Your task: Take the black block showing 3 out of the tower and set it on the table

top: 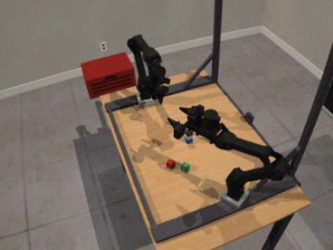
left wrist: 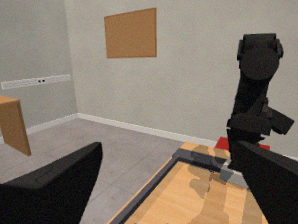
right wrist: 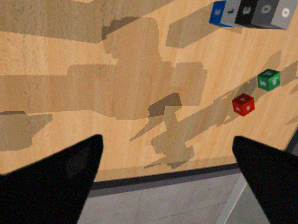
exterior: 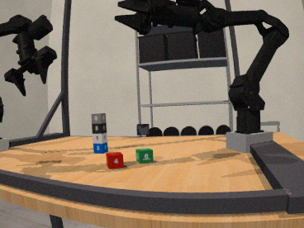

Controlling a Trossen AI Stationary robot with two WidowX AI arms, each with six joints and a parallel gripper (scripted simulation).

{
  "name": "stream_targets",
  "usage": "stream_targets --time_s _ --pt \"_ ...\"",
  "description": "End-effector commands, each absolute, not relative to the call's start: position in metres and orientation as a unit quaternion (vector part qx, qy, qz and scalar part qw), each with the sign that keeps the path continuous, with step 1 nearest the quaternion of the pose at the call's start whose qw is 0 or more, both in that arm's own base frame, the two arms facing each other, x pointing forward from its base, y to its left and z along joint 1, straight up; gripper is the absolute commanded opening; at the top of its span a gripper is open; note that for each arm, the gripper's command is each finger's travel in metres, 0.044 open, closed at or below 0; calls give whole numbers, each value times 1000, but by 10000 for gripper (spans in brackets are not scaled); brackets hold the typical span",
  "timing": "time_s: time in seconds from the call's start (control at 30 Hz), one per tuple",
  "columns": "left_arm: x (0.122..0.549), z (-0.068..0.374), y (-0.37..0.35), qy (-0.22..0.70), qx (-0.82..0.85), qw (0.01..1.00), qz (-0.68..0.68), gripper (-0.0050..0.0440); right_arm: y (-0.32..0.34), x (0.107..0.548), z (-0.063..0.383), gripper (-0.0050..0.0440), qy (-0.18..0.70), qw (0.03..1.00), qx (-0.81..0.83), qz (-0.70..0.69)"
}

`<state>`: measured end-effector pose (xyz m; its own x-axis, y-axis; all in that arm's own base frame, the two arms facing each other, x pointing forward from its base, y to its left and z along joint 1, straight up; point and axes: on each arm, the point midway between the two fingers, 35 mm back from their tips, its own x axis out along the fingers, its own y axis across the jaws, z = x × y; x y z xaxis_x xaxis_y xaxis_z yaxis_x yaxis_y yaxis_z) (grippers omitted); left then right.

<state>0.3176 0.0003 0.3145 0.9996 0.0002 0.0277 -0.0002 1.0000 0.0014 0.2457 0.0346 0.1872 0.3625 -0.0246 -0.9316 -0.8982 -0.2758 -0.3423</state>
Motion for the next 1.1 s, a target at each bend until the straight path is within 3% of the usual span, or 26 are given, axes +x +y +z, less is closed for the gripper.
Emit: stream_targets --time_s 0.0,0.4,1.07 --pt "316 323 0 -25 0 1000 0 400 41 259 197 400 391 554 -609 410" --pt "316 323 0 -25 0 1000 0 400 54 286 199 400 499 679 -441 310" --pt "316 323 0 -25 0 1000 0 400 74 326 191 400 608 775 -140 97"
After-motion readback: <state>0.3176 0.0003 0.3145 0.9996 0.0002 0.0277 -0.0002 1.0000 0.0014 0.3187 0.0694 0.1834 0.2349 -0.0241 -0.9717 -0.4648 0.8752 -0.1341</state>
